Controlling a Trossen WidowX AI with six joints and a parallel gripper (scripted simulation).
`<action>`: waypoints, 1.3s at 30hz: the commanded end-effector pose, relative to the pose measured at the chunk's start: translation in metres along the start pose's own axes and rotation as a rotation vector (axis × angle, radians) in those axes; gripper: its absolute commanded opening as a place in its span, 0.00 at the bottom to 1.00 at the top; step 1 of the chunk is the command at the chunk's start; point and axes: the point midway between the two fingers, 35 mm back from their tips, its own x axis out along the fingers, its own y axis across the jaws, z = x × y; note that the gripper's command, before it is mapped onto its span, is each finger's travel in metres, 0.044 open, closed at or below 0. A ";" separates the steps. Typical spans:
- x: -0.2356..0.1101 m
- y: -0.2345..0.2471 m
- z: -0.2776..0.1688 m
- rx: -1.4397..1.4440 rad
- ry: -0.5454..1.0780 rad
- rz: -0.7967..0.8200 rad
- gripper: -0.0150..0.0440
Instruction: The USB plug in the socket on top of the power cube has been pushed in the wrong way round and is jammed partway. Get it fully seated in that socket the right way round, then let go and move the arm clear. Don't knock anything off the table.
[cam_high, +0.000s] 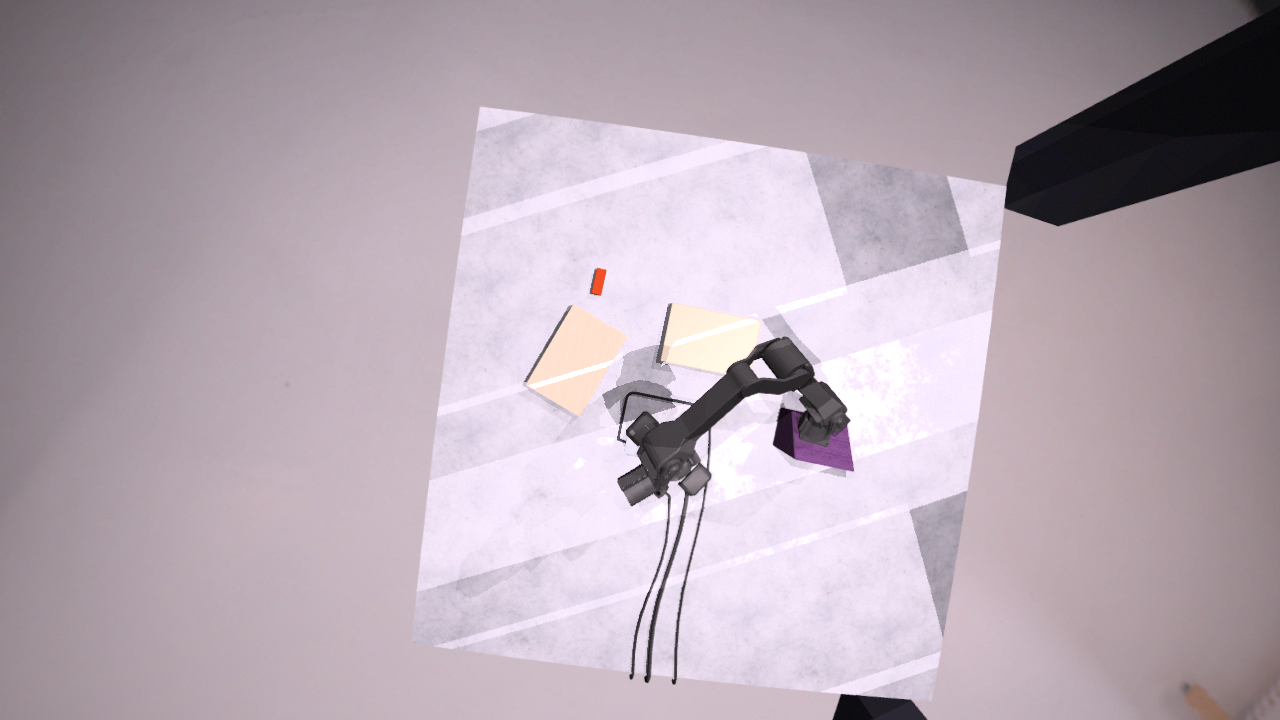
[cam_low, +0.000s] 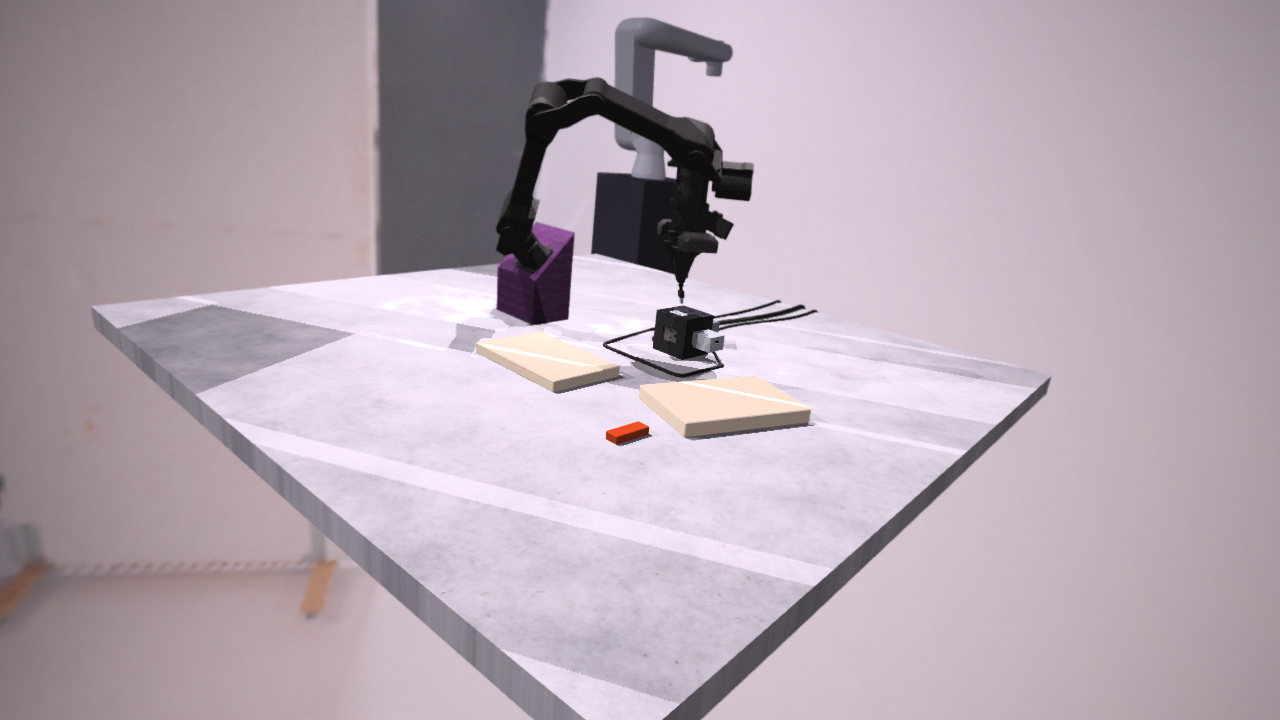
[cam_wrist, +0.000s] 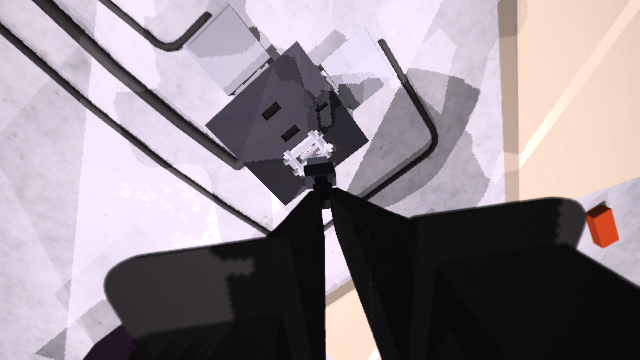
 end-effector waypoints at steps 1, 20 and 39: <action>0.000 0.000 0.000 0.101 0.000 0.000 0.25; 0.000 0.000 0.000 0.598 0.000 0.000 0.25; 0.000 0.000 0.000 1.096 0.000 0.000 0.25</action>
